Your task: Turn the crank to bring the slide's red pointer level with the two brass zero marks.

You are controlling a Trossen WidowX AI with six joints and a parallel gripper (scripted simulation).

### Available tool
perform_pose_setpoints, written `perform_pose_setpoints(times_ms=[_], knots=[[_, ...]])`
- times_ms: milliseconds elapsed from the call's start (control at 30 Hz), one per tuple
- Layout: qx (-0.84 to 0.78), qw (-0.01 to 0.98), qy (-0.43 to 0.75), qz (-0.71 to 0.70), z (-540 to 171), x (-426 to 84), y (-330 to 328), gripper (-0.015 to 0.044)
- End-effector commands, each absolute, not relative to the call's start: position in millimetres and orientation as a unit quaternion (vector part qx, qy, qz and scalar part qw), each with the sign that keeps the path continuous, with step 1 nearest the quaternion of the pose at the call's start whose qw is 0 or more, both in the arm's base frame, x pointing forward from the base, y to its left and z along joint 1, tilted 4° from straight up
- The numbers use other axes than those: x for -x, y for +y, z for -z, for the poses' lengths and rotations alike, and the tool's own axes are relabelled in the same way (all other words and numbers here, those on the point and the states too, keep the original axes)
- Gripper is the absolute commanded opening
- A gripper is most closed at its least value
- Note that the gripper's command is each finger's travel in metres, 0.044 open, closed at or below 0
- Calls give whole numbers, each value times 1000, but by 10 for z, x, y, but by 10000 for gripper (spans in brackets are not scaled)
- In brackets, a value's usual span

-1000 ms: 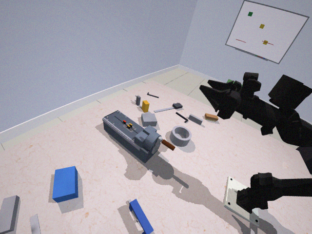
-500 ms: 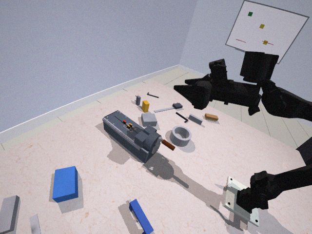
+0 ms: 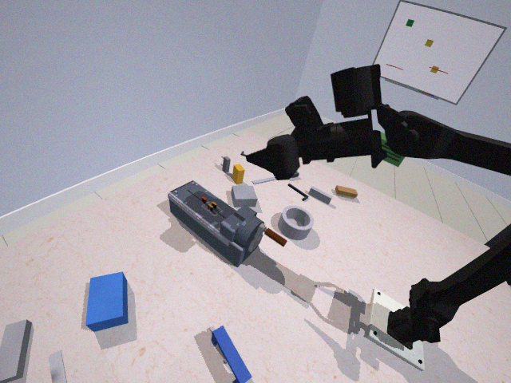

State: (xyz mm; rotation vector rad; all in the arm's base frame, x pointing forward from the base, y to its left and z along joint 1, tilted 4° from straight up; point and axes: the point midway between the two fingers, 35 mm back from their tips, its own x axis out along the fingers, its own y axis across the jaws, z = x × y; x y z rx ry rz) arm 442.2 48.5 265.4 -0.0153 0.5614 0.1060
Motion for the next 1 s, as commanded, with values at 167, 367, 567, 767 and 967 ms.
perform_pose_setpoints(times_ms=[167,367,567,767,967], knots=[[9,937,344,-65,-2431,-4654,612,440],[13,916,395,-72,-2219,-4795,694,440],[15,898,432,-77,-2049,-4881,754,440],[16,899,432,-77,-1804,-4898,745,440],[16,898,432,-77,-1470,-4883,727,440]])
